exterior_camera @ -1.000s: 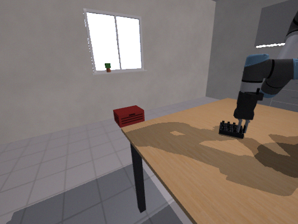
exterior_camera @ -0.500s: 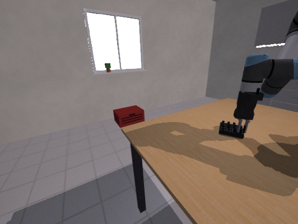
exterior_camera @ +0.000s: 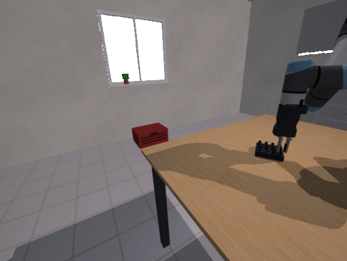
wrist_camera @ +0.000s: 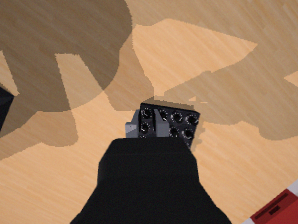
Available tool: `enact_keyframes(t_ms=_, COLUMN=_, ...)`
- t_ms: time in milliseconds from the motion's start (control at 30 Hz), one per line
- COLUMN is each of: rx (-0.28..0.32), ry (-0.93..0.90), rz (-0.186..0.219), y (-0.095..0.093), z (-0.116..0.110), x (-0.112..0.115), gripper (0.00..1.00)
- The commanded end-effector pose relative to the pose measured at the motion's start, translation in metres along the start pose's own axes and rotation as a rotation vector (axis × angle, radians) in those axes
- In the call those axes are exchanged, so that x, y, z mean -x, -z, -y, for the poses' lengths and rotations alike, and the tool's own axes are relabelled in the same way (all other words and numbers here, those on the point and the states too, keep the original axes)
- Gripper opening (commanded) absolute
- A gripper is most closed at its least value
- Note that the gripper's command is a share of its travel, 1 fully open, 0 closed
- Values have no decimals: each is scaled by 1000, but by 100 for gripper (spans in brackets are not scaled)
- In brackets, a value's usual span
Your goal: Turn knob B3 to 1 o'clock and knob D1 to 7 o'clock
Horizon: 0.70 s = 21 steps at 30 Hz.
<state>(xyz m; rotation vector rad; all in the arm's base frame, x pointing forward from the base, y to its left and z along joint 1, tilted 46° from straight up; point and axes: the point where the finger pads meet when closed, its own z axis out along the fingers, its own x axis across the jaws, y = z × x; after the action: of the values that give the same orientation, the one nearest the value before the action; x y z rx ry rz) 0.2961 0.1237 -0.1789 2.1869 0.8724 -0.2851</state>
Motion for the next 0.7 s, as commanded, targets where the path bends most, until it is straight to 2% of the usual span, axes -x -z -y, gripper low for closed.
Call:
enact_keyframes(t_ms=0, rx=0, ry=-1, rz=-1, y=15, z=0, x=-1, gripper=46)
enact_keyframes(t_ms=300, rx=0, ry=-1, rz=-1, y=27, z=0, x=-1, gripper=46)
enact_keyframes(t_ms=667, rx=0, ry=-1, rz=-1, y=28, z=0, x=-1, gripper=46)
